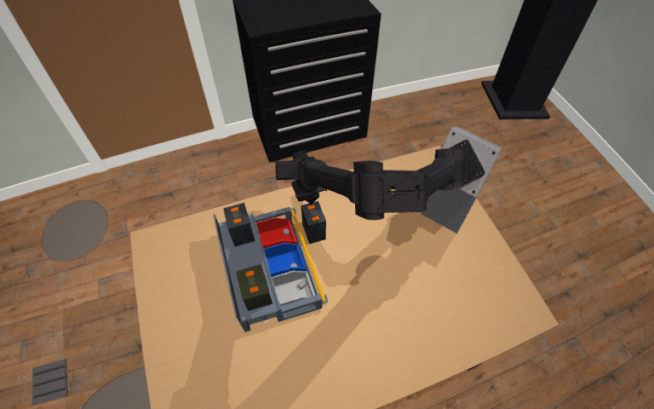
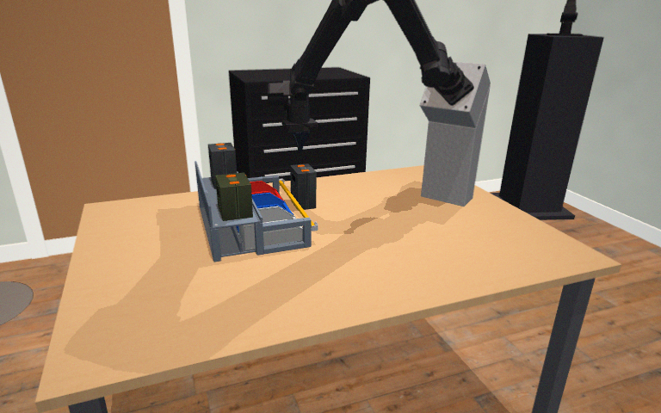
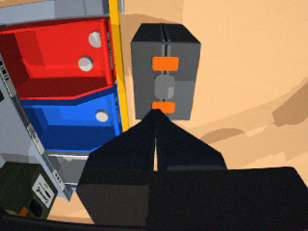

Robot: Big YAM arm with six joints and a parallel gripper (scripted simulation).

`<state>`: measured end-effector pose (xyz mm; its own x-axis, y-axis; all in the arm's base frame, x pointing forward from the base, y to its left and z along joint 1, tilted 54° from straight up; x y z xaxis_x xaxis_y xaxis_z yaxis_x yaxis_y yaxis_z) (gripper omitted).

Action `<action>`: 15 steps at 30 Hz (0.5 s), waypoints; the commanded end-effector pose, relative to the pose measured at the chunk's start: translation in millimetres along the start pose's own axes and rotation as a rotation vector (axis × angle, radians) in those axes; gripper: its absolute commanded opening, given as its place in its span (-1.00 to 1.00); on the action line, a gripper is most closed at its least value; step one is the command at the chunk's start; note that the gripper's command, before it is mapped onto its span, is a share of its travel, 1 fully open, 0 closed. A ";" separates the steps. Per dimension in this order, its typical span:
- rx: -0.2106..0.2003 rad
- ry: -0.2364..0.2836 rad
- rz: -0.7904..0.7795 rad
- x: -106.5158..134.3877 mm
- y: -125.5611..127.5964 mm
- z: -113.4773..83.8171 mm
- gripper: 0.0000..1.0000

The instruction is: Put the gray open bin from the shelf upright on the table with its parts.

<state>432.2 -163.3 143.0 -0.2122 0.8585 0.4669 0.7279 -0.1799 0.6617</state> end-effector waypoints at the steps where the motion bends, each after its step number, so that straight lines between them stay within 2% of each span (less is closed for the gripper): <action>1: -0.016 -0.017 0.015 -3.6 1.5 -15.3 -1.00; 4: -0.014 -0.019 0.028 -1.4 1.4 -15.1 -1.00; 7: 0.005 0.003 0.008 15.3 4.5 -3.7 -1.00; 15: 0.001 0.002 0.004 32.4 15.3 -4.3 -1.00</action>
<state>434.2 -149.3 159.2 -0.2138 0.8596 0.4641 0.7259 -0.1782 0.6643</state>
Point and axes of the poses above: the point where the finger pads meet when closed, its own z axis out along the fingers, its own y axis across the jaws, x = y × z, the point moved 9 cm from there along -z, back along the fingers, and after that the axes turned 1 degree about -z, right-handed, at the moved point
